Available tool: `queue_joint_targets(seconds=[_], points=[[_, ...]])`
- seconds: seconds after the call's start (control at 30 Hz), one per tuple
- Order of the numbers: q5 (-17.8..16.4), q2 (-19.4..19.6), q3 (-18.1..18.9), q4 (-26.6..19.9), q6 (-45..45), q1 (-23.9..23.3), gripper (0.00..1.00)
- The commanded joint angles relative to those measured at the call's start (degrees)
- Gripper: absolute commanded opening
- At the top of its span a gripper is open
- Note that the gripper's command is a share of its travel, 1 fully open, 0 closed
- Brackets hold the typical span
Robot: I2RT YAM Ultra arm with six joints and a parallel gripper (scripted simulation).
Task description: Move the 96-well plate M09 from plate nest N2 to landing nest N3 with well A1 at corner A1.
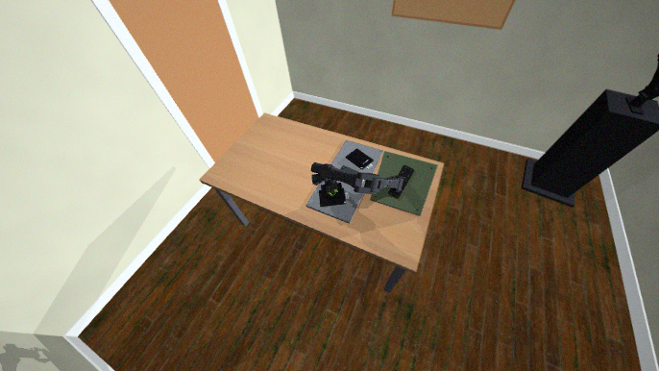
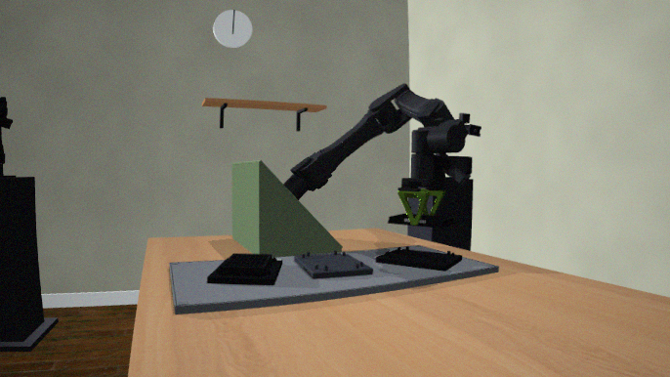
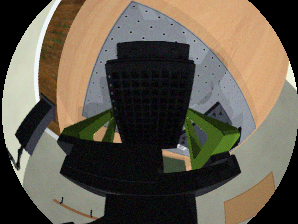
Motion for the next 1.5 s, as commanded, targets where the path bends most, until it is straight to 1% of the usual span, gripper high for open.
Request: queue_joint_targets(seconds=[0.0,0.93,1.0,1.07,1.47], points=[[-0.1,-0.5,0.3,0.0,-0.1,-1.4,0.0],[-0.1,-0.5,0.3,0.0,-0.1,-1.4,0.0],[-0.2,-0.5,-0.7,0.3,2.8,-2.1,0.0],[-0.2,-0.5,-0.7,0.3,2.8,-2.1,0.0],[-0.1,0.4,-6.0,2.2,19.7,-6.4,0.0]])
